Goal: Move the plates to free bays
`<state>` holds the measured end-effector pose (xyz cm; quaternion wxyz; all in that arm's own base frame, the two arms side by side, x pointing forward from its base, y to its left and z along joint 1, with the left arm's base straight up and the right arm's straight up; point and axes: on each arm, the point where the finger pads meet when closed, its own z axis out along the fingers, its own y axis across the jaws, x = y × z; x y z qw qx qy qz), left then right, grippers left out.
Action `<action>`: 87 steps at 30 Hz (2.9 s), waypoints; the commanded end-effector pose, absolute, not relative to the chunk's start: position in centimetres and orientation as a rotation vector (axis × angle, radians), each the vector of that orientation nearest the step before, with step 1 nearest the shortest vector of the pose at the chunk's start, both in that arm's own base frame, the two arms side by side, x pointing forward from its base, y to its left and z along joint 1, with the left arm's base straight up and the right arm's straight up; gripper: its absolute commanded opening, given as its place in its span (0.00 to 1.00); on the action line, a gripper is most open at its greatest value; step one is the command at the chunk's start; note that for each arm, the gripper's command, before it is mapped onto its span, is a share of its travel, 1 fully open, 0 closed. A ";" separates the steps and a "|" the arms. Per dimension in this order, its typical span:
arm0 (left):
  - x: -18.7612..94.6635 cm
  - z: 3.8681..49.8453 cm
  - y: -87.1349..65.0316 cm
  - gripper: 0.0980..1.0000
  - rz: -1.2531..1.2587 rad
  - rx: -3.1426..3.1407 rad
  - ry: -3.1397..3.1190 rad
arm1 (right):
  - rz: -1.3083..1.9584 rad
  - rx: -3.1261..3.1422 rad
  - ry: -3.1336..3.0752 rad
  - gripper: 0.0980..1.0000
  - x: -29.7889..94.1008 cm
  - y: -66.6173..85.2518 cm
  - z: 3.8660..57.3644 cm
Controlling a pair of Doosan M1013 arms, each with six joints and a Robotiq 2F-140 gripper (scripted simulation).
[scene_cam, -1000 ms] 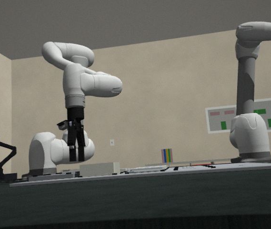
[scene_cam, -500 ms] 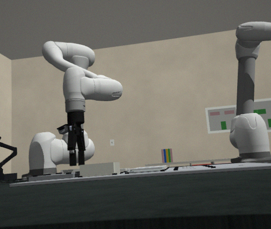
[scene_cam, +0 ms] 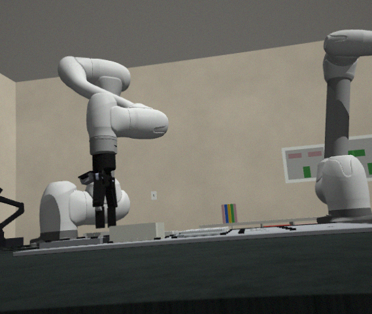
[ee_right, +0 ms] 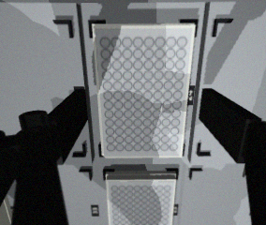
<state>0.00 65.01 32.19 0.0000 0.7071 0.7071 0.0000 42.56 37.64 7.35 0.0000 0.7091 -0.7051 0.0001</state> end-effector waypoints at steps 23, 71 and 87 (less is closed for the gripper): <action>0.0 32.3 65.0 1.00 0.001 2.223 2.222 | 0.000 2.228 -2.216 0.66 42.6 37.7 5.4; 0.0 32.3 65.0 1.00 0.001 2.223 2.222 | 0.000 2.228 -2.216 0.57 42.6 37.7 5.4; 0.0 32.3 65.0 1.00 0.001 2.223 2.222 | 0.000 2.228 -2.216 0.56 42.6 37.7 5.4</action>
